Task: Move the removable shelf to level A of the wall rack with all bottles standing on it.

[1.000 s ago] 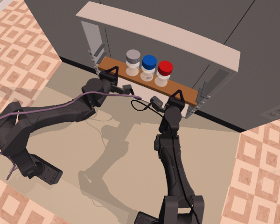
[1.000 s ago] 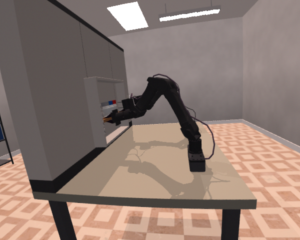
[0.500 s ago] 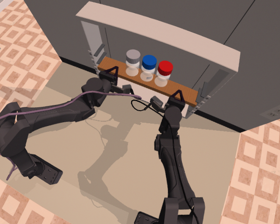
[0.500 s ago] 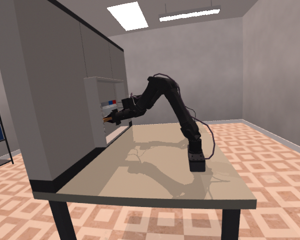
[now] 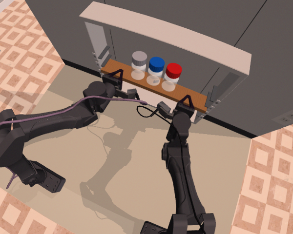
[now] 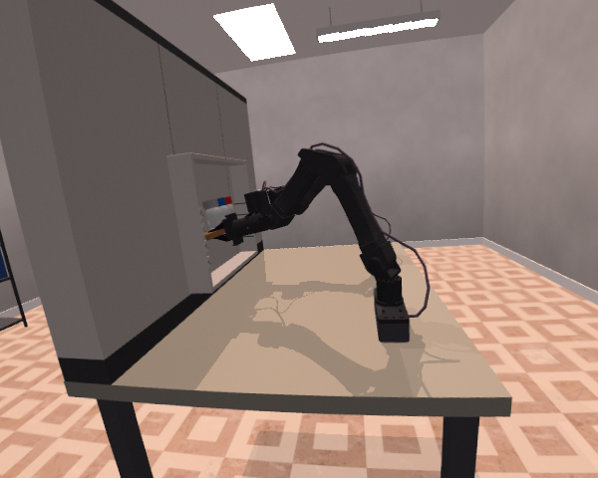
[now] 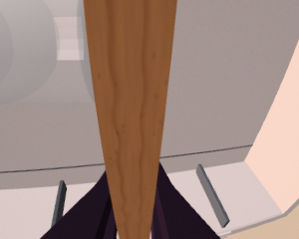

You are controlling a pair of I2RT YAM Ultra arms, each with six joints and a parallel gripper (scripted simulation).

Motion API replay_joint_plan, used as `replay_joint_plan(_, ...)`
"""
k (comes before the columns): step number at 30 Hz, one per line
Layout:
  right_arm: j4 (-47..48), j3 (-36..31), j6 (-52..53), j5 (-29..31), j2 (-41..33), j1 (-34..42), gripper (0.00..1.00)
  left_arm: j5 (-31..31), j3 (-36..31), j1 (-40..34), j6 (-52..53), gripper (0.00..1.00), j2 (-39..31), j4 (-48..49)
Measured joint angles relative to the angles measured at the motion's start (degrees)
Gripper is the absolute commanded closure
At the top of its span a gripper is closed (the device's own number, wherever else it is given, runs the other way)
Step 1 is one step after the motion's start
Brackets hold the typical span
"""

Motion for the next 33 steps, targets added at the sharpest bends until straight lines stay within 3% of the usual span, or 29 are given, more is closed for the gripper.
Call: replay_joint_plan(33,0.5,-9.0,0.6,2.0,-7.2,2.1,1.00,-2.4,-9.0,-2.5,-0.8,1.00,-6.4,1.5)
